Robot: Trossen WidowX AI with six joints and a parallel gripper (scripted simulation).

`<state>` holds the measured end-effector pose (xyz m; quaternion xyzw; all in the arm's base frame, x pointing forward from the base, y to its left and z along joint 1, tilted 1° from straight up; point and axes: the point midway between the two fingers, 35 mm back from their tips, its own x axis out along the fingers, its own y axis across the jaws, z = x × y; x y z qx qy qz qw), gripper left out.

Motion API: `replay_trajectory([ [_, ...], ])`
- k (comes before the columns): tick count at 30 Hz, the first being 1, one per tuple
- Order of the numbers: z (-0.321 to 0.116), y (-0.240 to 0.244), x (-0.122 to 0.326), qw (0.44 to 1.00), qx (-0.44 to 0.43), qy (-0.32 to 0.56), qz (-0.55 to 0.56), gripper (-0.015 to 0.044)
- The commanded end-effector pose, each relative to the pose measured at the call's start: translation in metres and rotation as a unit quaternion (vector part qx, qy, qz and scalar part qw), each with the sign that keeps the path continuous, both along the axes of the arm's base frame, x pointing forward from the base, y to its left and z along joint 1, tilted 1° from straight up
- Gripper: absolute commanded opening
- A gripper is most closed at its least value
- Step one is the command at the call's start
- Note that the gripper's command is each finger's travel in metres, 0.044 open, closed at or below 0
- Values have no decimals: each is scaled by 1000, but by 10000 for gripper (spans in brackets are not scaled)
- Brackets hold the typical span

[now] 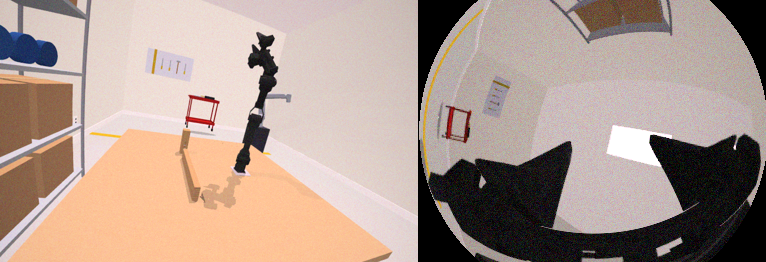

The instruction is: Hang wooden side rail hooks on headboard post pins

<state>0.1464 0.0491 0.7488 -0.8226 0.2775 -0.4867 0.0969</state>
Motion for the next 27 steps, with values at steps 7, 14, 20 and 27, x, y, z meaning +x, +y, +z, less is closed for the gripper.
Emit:
replay_trajectory([
  [7, -6, 13, 22, 989, -89, 57, -104, 440],
  [14, -22, 24, 55, 943, -197, 131, -233, 440],
  [20, -43, 26, 87, 879, -281, 194, -333, 440],
  [27, -78, 19, 125, 777, -369, 266, -435, 440],
])
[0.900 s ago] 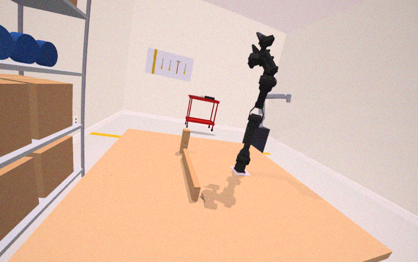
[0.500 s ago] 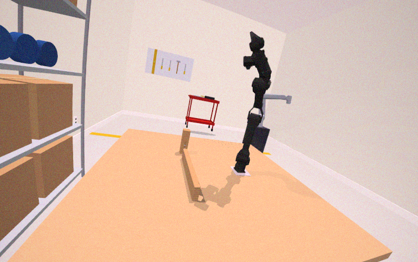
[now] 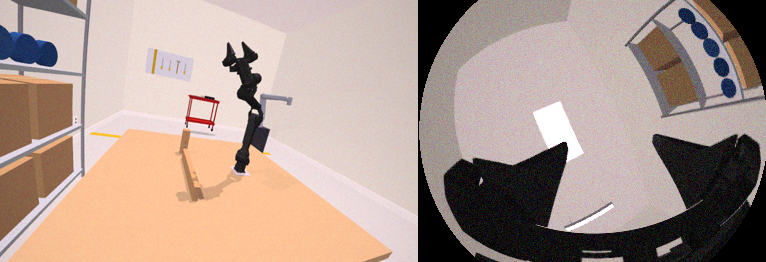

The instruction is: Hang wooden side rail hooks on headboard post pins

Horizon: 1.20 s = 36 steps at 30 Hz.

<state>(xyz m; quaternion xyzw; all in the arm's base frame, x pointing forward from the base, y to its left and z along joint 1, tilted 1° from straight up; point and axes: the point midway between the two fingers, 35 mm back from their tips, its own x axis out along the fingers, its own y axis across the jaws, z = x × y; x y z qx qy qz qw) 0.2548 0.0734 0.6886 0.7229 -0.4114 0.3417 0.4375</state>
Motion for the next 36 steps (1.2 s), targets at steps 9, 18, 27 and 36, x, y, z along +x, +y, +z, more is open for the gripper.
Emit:
replay_trajectory([
  [9, -77, -30, 62, 948, -179, 154, -212, 440],
  [18, -152, -70, 95, 857, -290, 277, -324, 440],
  [27, -239, -119, 108, 733, -386, 390, -402, 440],
  [36, -332, -170, 98, 591, -469, 486, -441, 440],
])
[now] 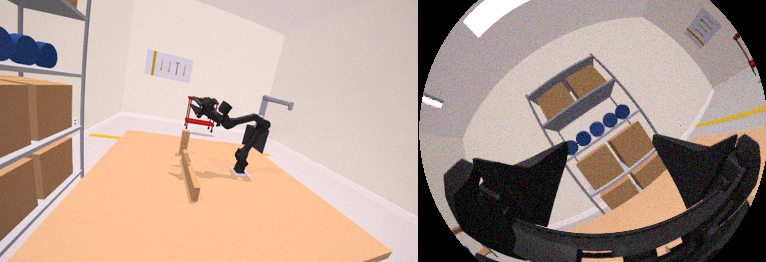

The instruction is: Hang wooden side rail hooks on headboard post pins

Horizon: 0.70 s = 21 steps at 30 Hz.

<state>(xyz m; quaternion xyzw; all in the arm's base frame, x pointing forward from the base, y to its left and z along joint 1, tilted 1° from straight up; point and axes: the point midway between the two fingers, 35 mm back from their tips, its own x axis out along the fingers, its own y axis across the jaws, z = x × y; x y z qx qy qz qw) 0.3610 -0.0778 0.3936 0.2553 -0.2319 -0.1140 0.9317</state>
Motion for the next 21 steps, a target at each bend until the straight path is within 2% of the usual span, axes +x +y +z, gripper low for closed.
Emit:
replay_trajectory([
  [1, -47, -24, -11, 995, -45, 75, -40, 440],
  [12, -166, -72, -58, 952, -122, 257, -111, 440],
  [21, -261, -89, -116, 894, -156, 398, -134, 440],
])
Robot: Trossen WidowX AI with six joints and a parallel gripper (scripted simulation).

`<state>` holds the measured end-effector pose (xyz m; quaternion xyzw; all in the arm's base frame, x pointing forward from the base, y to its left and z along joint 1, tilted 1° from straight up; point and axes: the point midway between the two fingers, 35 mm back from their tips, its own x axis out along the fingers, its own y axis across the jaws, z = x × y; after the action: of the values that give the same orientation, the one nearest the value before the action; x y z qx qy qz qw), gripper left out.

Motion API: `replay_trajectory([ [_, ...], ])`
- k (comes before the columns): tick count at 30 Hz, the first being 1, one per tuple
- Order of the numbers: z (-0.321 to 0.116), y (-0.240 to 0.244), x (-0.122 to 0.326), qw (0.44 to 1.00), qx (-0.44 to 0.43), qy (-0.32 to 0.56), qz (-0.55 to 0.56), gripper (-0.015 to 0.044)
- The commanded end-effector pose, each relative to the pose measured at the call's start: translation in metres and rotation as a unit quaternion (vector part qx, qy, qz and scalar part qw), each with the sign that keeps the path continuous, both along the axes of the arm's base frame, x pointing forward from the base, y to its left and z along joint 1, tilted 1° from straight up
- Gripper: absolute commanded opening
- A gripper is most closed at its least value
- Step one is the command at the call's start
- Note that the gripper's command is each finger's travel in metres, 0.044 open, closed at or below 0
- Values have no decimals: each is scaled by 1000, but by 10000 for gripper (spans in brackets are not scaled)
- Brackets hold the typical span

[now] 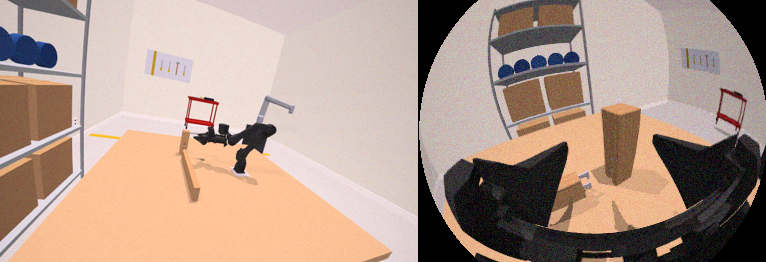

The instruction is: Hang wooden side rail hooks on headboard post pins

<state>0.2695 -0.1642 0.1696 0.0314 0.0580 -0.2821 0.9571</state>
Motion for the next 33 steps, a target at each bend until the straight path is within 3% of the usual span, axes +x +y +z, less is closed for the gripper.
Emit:
replay_trajectory([
  [1, -46, -3, -31, 997, -10, 72, -11, 440],
  [26, -52, -3, -35, 996, -8, 83, -14, 440],
  [33, -51, -7, -10, 986, 90, 121, -75, 440],
])
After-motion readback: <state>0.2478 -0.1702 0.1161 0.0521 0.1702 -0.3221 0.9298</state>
